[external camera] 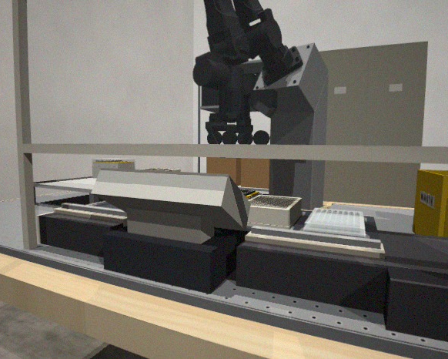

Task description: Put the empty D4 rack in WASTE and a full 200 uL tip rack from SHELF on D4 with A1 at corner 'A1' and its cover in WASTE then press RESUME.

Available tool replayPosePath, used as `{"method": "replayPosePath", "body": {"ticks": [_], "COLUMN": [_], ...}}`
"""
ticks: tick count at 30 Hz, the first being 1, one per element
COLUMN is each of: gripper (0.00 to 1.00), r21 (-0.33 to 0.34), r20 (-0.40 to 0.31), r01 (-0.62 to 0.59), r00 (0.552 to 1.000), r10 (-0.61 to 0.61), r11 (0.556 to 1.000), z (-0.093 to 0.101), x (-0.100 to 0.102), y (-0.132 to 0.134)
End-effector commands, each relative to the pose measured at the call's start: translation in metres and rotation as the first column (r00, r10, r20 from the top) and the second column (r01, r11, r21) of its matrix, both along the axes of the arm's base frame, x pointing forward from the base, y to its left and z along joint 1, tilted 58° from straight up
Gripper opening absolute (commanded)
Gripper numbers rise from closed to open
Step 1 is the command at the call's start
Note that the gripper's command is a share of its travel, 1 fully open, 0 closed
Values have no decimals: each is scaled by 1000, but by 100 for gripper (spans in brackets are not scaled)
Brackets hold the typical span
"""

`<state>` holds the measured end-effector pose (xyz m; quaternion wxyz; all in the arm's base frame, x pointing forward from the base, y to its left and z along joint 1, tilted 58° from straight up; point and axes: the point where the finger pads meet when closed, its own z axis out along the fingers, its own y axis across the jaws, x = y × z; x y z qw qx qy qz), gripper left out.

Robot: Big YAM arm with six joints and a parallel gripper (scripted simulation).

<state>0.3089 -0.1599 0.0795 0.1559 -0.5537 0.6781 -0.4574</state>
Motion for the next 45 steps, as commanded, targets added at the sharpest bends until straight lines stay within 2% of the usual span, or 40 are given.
{"method": "replayPosePath", "body": {"ticks": [1,45], "gripper": [100,100], "r21": [-15,-14], "r20": [5,3], "r01": [-4,-6], "r00": [1000,1000], "r10": [4,6], "r11": [1000,1000], "z": [1,-36], "x": [4,50], "y": [-5,-33]}}
